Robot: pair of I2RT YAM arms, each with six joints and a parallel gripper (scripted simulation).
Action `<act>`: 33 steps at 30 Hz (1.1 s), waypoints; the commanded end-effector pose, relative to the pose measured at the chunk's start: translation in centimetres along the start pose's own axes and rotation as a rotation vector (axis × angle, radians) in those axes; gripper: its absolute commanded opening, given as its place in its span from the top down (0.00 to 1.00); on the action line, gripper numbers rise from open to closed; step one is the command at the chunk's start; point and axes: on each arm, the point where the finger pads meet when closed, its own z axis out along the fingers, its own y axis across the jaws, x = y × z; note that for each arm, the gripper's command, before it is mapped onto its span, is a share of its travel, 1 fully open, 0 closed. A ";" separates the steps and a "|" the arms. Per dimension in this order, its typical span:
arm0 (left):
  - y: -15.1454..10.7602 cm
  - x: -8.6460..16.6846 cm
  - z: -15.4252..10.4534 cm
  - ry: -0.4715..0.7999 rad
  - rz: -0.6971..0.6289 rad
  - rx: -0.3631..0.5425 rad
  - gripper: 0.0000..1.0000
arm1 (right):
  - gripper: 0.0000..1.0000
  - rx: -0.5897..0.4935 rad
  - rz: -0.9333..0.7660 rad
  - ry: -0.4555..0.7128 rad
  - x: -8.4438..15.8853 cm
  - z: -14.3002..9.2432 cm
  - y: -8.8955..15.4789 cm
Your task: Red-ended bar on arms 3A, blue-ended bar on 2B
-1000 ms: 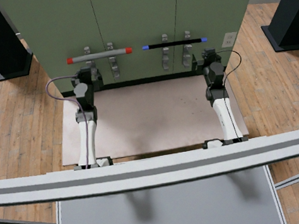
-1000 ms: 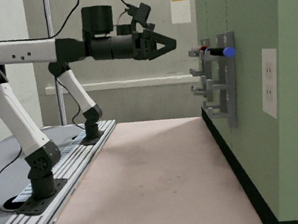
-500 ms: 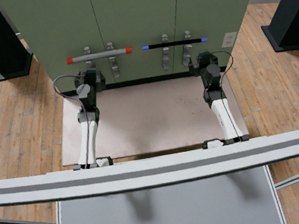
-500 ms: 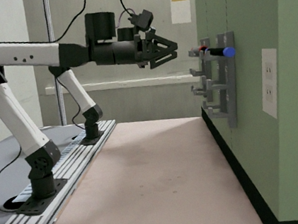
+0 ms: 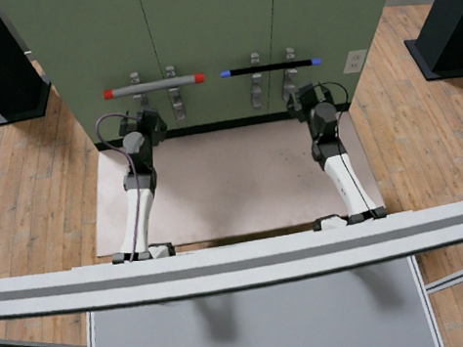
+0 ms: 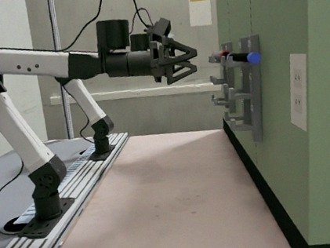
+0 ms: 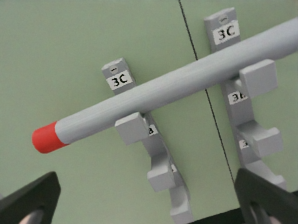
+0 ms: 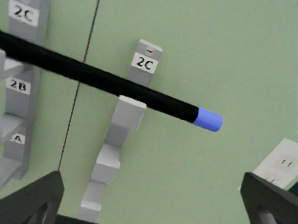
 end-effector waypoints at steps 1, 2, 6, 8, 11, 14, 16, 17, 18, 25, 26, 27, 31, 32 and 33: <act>-0.1 -0.1 -0.4 -0.019 0.069 -0.019 0.00 | 0.00 0.015 -0.070 -0.013 0.2 -0.4 0.4; -0.2 0.0 -0.4 -0.019 0.082 -0.020 0.00 | 0.00 0.015 -0.083 -0.013 0.2 -0.4 0.5; -0.5 0.2 -0.4 -0.019 0.136 -0.021 0.00 | 0.00 0.016 -0.138 -0.015 0.4 -0.4 0.9; -0.6 0.4 -0.4 -0.019 0.163 -0.022 0.00 | 0.00 0.016 -0.165 -0.016 0.4 -0.4 1.1; -0.7 0.4 -0.4 -0.019 0.176 -0.022 0.00 | 0.00 0.016 -0.179 -0.017 0.5 -0.4 1.3; -1.0 0.6 -0.4 -0.019 0.217 -0.023 0.00 | 0.00 0.016 -0.221 -0.018 0.6 -0.4 1.6; -1.1 0.7 -0.3 -0.019 0.244 -0.024 0.00 | 0.00 0.017 -0.248 -0.019 0.7 -0.4 1.8; -1.2 0.8 -0.3 -0.019 0.258 -0.024 0.00 | 0.00 0.017 -0.262 -0.020 0.7 -0.4 1.9; -1.3 0.8 -0.3 -0.019 0.271 -0.024 0.00 | 0.00 0.017 -0.276 -0.020 0.7 -0.4 2.0; -1.8 1.3 -0.3 -0.018 0.367 -0.027 0.00 | 0.00 0.018 -0.373 -0.024 1.0 -0.4 2.8; -1.9 1.3 -0.3 -0.018 0.381 -0.027 0.00 | 0.00 0.018 -0.387 -0.024 1.0 -0.4 3.0; -1.9 1.3 -0.3 -0.018 0.381 -0.027 0.00 | 0.00 0.018 -0.387 -0.024 1.0 -0.4 3.0; -2.1 1.5 -0.3 -0.018 0.422 -0.028 0.00 | 0.00 0.018 -0.429 -0.026 1.1 -0.4 3.3; -2.2 1.6 -0.3 -0.018 0.435 -0.028 0.00 | 0.00 0.018 -0.443 -0.026 1.2 -0.4 3.4; -2.3 1.6 -0.3 -0.018 0.449 -0.028 0.00 | 0.00 0.018 -0.457 -0.027 1.2 -0.4 3.5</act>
